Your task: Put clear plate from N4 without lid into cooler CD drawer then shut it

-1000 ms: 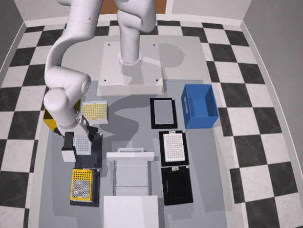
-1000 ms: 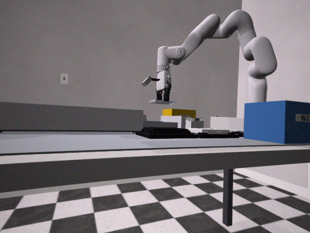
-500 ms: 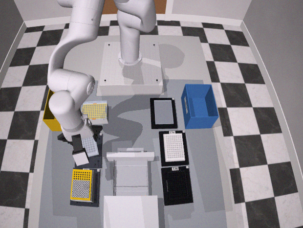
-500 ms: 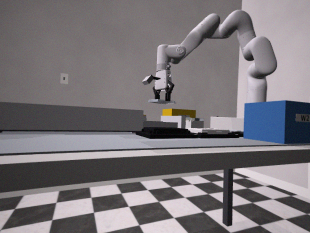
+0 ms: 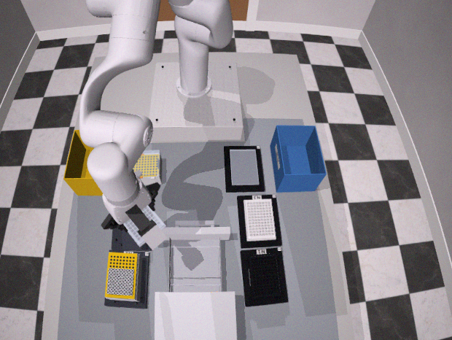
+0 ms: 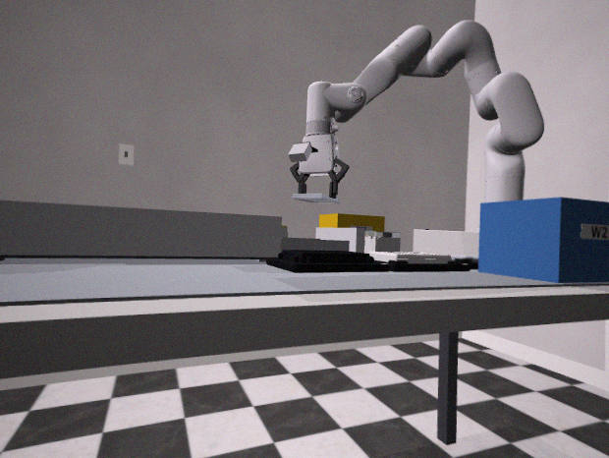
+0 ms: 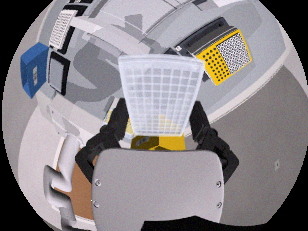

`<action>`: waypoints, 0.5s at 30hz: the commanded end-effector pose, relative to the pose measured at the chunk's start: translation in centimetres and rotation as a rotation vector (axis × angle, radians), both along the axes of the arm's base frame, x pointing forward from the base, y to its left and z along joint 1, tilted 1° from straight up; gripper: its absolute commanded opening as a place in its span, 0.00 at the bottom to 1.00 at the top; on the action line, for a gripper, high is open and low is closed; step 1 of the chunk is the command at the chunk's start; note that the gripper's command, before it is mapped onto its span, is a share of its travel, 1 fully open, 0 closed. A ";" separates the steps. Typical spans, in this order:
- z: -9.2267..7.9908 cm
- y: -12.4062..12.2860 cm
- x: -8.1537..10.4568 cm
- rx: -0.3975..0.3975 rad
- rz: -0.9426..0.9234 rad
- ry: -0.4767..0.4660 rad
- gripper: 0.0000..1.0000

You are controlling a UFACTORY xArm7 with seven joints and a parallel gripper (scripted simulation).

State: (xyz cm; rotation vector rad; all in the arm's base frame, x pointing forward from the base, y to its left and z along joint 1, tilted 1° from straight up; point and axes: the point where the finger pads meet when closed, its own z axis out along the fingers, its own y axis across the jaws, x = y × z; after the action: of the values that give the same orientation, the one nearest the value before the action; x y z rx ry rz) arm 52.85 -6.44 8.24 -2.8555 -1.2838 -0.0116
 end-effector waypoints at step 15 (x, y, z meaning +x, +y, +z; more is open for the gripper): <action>0.3 3.9 1.9 0.006 0.545 -0.012 0.00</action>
State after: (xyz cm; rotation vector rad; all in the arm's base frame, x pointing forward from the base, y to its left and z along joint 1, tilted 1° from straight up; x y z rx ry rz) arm 54.29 -3.20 8.31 -2.5002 -1.8890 -0.0174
